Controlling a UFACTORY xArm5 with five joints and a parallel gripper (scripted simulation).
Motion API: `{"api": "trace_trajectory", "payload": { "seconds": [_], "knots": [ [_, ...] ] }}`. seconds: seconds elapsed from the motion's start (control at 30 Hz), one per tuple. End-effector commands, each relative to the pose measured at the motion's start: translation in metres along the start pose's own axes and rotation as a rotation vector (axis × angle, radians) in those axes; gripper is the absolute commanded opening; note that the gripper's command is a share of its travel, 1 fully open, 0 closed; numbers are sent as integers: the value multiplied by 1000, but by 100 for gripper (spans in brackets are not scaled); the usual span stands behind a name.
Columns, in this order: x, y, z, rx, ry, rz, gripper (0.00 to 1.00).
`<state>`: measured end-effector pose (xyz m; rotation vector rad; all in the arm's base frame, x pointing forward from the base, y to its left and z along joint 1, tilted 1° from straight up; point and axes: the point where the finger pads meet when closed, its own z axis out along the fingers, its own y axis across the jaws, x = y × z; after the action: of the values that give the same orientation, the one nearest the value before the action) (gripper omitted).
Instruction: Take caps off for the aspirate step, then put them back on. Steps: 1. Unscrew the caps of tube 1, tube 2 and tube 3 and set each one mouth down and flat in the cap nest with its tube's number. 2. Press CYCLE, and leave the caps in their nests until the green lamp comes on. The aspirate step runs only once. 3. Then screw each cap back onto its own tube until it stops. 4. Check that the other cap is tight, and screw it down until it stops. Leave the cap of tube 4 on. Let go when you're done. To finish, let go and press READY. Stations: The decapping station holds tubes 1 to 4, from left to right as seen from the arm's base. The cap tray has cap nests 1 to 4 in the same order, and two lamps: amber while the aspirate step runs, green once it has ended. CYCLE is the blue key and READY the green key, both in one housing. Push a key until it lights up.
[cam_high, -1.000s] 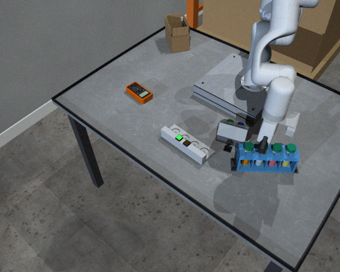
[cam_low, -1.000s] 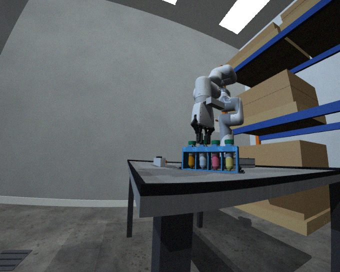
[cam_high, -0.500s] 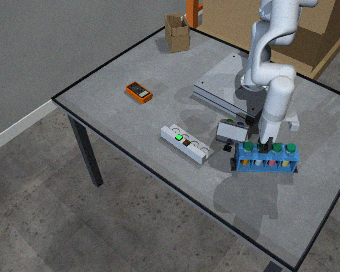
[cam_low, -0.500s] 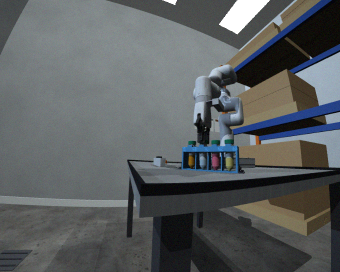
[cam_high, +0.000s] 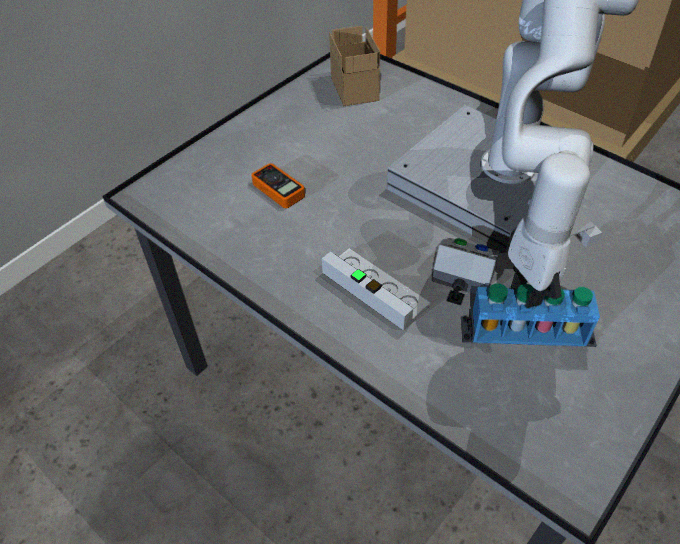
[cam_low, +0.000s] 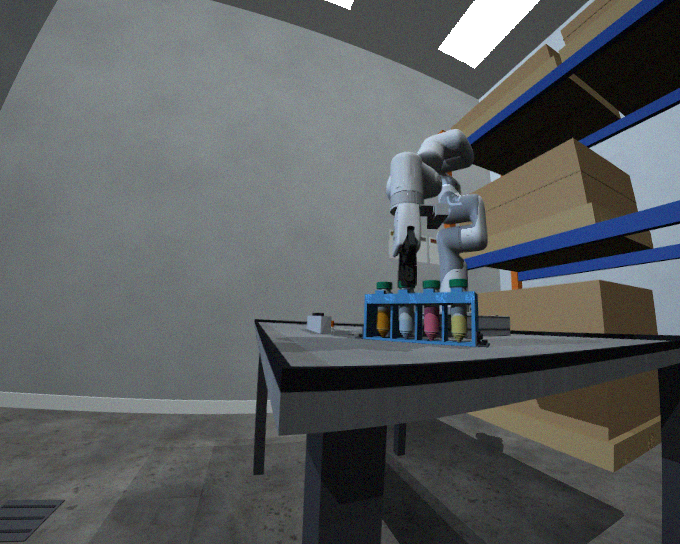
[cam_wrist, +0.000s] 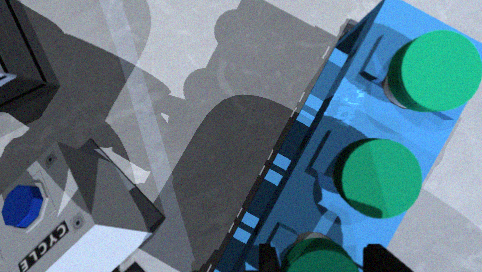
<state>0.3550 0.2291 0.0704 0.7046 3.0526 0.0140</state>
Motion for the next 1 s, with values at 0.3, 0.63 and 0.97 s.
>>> {"api": "trace_trajectory", "payload": {
  "seconds": [0.3, 0.63, 0.97],
  "knots": [
    [-1, 1, -1, -10, 9, -291, 46],
    [-1, 1, -1, -10, 9, -291, 0],
    [-1, 1, -1, -9, 10, -41, 0]
  ]
}}
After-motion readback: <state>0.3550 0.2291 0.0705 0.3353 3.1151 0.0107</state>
